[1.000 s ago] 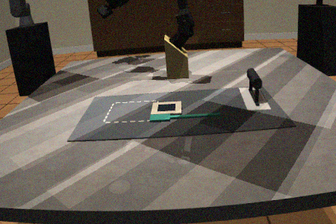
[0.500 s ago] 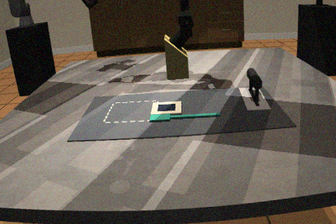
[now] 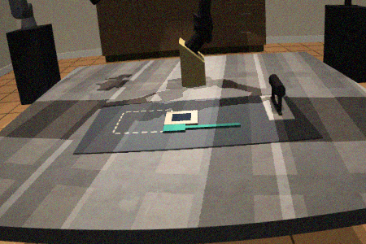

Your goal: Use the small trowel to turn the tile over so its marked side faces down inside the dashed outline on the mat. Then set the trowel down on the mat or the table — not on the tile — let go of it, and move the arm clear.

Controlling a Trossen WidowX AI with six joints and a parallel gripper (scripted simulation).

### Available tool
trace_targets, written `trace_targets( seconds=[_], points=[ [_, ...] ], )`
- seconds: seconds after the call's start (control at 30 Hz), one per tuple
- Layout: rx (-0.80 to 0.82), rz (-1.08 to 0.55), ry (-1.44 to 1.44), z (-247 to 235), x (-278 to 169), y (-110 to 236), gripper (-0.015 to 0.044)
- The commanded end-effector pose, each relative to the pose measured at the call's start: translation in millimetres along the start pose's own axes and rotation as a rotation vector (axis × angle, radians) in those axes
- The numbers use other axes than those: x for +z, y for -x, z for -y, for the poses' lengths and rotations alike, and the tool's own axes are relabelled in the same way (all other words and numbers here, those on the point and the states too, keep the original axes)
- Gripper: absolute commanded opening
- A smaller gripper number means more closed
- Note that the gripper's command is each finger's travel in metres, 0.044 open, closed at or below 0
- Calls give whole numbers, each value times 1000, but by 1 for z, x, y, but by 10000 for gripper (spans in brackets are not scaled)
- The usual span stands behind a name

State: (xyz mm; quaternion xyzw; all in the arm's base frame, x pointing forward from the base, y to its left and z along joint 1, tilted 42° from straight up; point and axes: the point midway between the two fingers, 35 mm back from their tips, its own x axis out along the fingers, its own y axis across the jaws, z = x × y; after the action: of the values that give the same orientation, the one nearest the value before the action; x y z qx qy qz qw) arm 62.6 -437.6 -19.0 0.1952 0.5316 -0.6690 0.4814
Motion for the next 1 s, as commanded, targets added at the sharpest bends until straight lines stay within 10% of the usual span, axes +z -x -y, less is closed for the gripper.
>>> trace_targets(
  seconds=[0.0, 0.97],
  points=[
    [72, 19, 25, -25, 2, 21, 270],
    [714, 115, 533, -217, -82, 266, 270]
  ],
)
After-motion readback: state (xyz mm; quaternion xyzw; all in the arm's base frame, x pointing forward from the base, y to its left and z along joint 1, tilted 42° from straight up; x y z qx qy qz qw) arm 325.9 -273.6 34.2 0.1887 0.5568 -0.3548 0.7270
